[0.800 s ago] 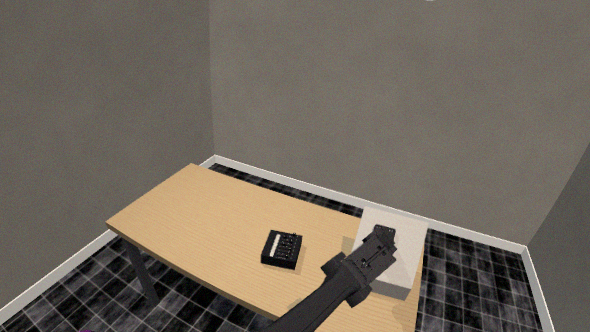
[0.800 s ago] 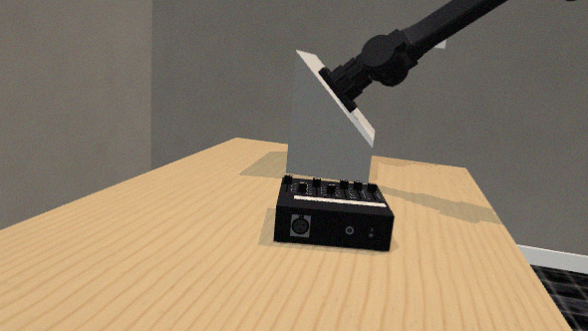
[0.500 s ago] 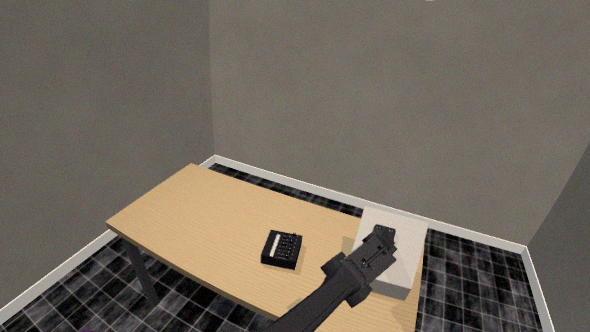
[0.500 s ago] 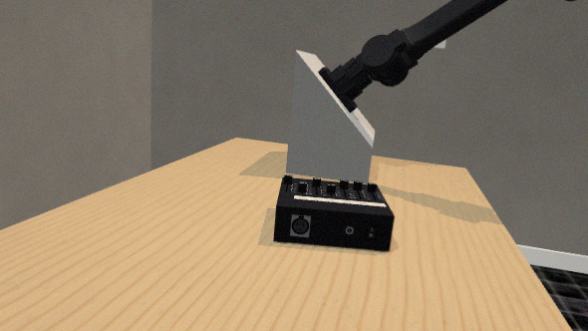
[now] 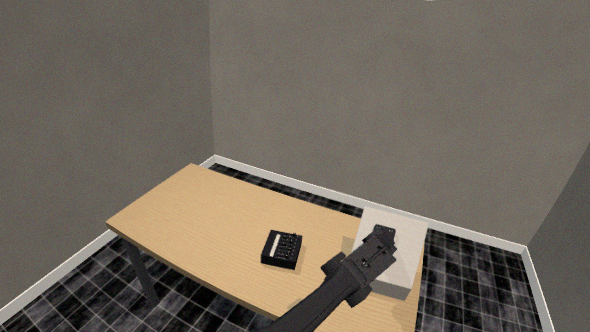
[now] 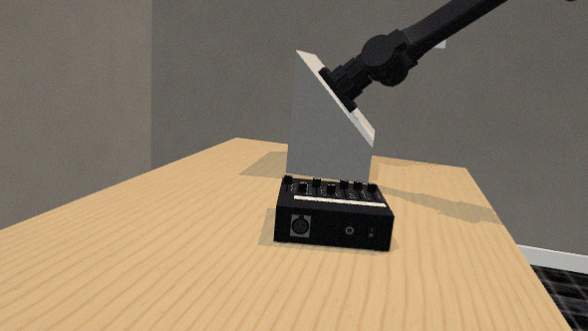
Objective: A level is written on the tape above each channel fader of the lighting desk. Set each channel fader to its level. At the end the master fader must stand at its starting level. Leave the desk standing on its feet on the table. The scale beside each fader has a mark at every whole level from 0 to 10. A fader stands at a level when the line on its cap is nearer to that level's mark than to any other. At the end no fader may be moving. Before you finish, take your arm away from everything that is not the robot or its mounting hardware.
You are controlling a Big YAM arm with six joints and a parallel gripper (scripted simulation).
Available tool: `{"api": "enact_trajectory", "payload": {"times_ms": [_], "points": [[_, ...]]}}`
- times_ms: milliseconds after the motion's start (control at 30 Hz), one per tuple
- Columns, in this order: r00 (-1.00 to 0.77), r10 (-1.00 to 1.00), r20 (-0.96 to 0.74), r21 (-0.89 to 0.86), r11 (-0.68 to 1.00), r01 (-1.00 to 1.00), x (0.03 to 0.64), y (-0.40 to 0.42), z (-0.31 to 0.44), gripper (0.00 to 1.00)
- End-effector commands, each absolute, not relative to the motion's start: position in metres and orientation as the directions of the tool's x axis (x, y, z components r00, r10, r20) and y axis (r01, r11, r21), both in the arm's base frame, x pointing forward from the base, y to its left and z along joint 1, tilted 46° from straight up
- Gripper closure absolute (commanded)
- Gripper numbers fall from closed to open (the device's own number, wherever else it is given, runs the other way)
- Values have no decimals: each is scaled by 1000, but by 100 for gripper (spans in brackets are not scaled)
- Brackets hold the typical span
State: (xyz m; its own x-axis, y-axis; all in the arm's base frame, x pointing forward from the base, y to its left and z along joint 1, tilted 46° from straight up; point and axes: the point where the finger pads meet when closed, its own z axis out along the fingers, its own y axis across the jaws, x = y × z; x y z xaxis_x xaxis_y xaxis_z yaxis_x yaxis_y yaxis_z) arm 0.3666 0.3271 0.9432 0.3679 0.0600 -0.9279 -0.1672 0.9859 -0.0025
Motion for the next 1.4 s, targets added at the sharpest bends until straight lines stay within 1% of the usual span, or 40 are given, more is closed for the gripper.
{"api": "enact_trajectory", "payload": {"times_ms": [0, 100, 200, 300, 400, 433, 467, 500, 533, 567, 600, 633, 667, 700, 733, 767, 800, 867, 933, 967, 1000, 1067, 1100, 1133, 1167, 1200, 1233, 1267, 1300, 1333, 1367], "points": [[363, 76, -929, 20, 988, -155, 375, 308, 944, 0], [333, 64, -941, 6, 985, -173, 398, 320, 926, 0], [277, 49, -960, -8, 980, -200, 434, 335, 895, 0], [293, 66, -954, 6, 980, -200, 433, 334, 900, 0], [199, 47, -979, -1, 972, -234, 472, 338, 857, 0], [198, 46, -979, -1, 972, -234, 475, 341, 854, 0], [151, 36, -988, -2, 969, -245, 496, 346, 830, 0], [163, 48, -985, 6, 969, -245, 495, 346, 834, 0], [105, 34, -994, 6, 967, -256, 515, 347, 807, 0], [108, 37, -993, 8, 967, -256, 515, 348, 808, 0], [53, 34, -998, 19, 964, -265, 534, 347, 781, 0], [59, 39, -997, 22, 964, -265, 534, 347, 783, 0], [-5, 36, -999, 36, 962, -271, 554, 345, 754, 0], [-6, 35, -999, 36, 962, -271, 554, 345, 753, 0], [-69, 41, -997, 58, 960, -274, 573, 341, 724, 0], [-69, 40, -997, 58, 960, -274, 574, 341, 723, 0], [-137, 49, -989, 86, 958, -273, 592, 335, 691, 0], [-137, 49, -989, 86, 958, -273, 592, 335, 691, 0], [-271, 89, -958, 160, 954, -254, 618, 311, 634, 0], [-282, 82, -956, 157, 955, -252, 623, 314, 625, 0], [-369, 101, -924, 195, 954, -229, 636, 311, 589, 0], [-346, 113, -931, 202, 951, -233, 645, 305, 586, 0], [-447, 130, -885, 239, 951, -197, 653, 289, 542, 0], [-443, 132, -887, 240, 950, -199, 651, 288, 545, 0], [-517, 167, -839, 286, 945, -159, 659, 272, 508, 0], [-517, 167, -839, 286, 945, -158, 660, 271, 507, 0], [-587, 209, -782, 332, 937, -109, 663, 257, 472, 0], [-588, 208, -782, 332, 937, -109, 665, 253, 468, 0], [-651, 255, -715, 376, 925, -50, 665, 240, 437, 0], [-652, 255, -714, 376, 925, -50, 668, 234, 430, 0], [-706, 306, -639, 416, 909, 18, 664, 223, 401, 0]]}}
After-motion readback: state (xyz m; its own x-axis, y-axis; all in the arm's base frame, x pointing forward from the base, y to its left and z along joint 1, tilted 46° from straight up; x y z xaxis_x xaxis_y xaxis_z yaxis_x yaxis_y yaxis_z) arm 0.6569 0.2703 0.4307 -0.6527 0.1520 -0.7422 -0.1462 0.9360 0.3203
